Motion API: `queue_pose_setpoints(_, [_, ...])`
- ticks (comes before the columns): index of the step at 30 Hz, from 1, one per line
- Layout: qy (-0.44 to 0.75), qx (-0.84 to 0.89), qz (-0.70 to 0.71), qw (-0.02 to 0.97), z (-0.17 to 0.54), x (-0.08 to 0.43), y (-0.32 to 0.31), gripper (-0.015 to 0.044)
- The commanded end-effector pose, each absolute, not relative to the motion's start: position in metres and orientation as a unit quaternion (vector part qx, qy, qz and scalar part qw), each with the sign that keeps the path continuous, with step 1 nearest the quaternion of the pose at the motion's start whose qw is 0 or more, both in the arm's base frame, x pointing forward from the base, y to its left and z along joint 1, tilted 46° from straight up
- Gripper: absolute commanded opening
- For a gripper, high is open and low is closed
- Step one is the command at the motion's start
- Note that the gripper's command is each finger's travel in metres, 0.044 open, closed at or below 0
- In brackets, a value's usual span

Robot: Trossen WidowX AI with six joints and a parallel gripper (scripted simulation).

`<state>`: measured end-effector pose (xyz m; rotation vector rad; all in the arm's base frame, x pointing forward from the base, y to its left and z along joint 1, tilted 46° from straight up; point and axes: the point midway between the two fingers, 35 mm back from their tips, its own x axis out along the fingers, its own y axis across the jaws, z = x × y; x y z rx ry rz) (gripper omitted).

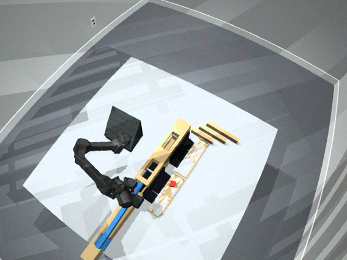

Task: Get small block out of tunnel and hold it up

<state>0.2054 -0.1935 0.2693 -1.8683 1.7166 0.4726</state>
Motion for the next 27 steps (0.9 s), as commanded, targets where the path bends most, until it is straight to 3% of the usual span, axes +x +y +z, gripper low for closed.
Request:
queue_pose_setpoints(1, [0.673,-0.68,0.128,0.259,0.287,0.198,-0.214,0.0])
queue_pose_setpoints(6, [0.673,-0.68,0.128,0.259,0.287,0.198,-0.214,0.0])
queue_pose_setpoints(7, [0.639,-0.696,0.176,0.277,0.269,0.205,-0.194,0.0026])
queue_pose_setpoints(22, [0.667,-0.68,0.145,0.266,0.286,0.209,-0.171,0.042])
queue_pose_setpoints(27, [0.67,-0.679,0.141,0.265,0.275,0.211,-0.157,0.044])
